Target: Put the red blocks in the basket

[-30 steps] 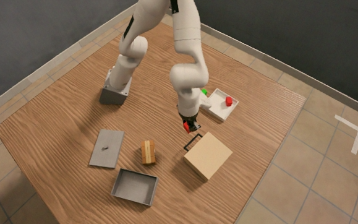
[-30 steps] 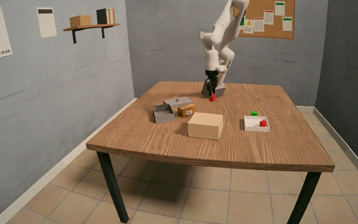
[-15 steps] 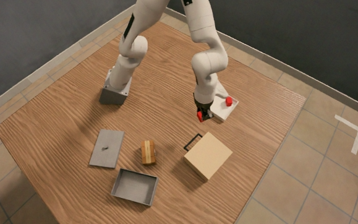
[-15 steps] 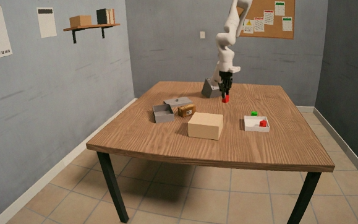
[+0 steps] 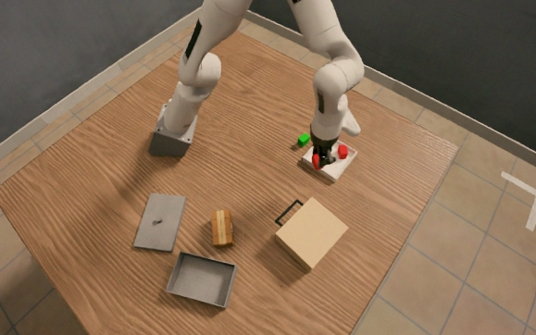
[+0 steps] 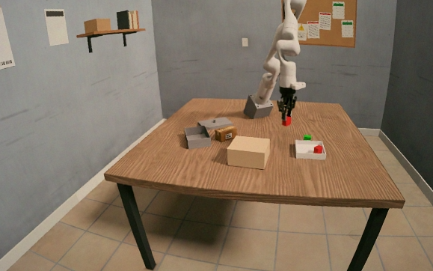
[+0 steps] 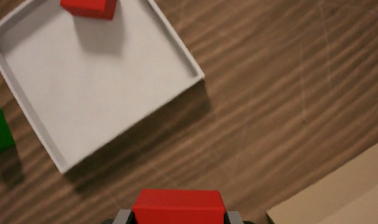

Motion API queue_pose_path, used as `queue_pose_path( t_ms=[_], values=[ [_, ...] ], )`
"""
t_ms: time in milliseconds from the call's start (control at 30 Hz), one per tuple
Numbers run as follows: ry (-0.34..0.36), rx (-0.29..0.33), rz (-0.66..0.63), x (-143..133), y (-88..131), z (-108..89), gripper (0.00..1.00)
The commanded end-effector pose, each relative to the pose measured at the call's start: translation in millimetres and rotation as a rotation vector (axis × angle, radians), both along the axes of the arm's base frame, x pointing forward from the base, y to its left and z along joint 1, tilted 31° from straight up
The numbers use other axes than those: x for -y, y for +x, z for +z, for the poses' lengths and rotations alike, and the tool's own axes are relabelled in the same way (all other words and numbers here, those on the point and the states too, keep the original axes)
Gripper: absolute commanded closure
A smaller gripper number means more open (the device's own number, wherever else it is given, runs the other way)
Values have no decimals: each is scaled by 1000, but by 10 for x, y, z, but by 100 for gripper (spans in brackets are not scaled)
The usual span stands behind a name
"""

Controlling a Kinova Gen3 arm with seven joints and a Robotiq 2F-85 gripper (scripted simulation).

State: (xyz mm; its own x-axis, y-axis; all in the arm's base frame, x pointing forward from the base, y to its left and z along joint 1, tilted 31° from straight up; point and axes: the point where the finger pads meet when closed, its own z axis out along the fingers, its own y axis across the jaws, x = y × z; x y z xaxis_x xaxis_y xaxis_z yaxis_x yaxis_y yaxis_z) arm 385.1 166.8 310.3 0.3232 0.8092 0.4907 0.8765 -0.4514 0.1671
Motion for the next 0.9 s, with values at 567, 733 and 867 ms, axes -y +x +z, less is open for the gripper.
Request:
queue_pose_path(
  t_ms=[567, 733, 867],
  values=[
    [33, -46, -100, -563, -21, 243, 90],
    [42, -55, -121, -664, -25, 285, 90],
    [47, -60, -134, -729, -28, 313, 90]
  ],
)
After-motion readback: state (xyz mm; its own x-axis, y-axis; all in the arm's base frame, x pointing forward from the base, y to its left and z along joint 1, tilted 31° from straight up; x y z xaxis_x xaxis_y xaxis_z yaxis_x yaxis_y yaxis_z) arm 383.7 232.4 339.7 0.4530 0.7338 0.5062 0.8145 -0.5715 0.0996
